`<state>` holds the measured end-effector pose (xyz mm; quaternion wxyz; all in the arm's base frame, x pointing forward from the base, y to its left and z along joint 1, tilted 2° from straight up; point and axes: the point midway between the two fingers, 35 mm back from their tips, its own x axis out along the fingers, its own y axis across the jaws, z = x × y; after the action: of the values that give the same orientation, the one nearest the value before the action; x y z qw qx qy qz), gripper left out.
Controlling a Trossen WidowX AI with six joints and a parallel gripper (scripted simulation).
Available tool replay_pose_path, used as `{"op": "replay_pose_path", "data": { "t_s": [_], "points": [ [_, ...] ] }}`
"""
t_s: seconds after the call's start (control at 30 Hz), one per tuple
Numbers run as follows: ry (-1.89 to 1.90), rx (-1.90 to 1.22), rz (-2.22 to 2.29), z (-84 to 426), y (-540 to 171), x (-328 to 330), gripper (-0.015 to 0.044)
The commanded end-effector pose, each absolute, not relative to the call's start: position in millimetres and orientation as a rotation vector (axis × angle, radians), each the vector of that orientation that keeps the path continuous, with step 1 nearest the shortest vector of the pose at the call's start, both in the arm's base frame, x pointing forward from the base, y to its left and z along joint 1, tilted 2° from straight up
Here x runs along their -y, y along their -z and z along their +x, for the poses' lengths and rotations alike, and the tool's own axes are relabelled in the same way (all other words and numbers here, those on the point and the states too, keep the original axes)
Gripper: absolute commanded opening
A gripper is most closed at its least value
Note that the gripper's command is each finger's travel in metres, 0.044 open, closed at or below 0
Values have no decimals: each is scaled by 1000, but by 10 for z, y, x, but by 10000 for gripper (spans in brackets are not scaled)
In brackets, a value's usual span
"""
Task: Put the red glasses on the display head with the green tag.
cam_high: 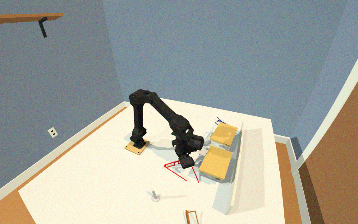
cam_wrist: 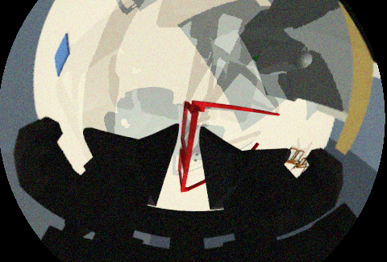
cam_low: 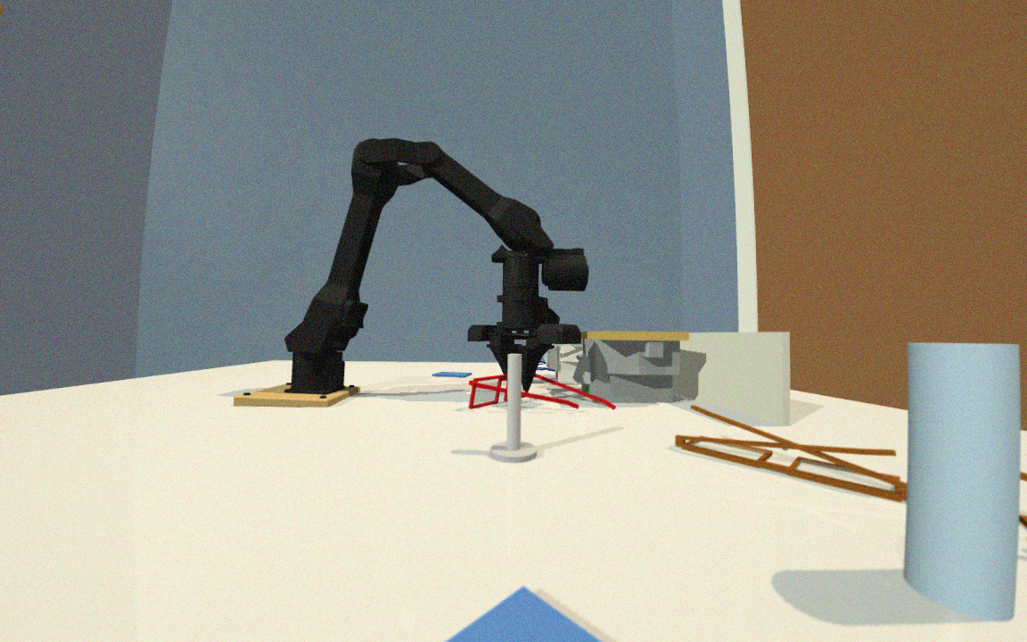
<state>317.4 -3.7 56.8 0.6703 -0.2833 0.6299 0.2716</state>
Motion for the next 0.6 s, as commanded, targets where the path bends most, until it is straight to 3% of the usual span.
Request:
{"op": "replay_pose_path", "data": {
  "t_s": [0.0, 0.33, 0.57],
  "points": [
    [-612, -1419, -639, 3175, -570, 35, 67],
    [-612, -1419, -639, 3175, -570, 35, 1],
    [-613, -1418, -639, 3182, -622, 35, 0]
  ]
}}
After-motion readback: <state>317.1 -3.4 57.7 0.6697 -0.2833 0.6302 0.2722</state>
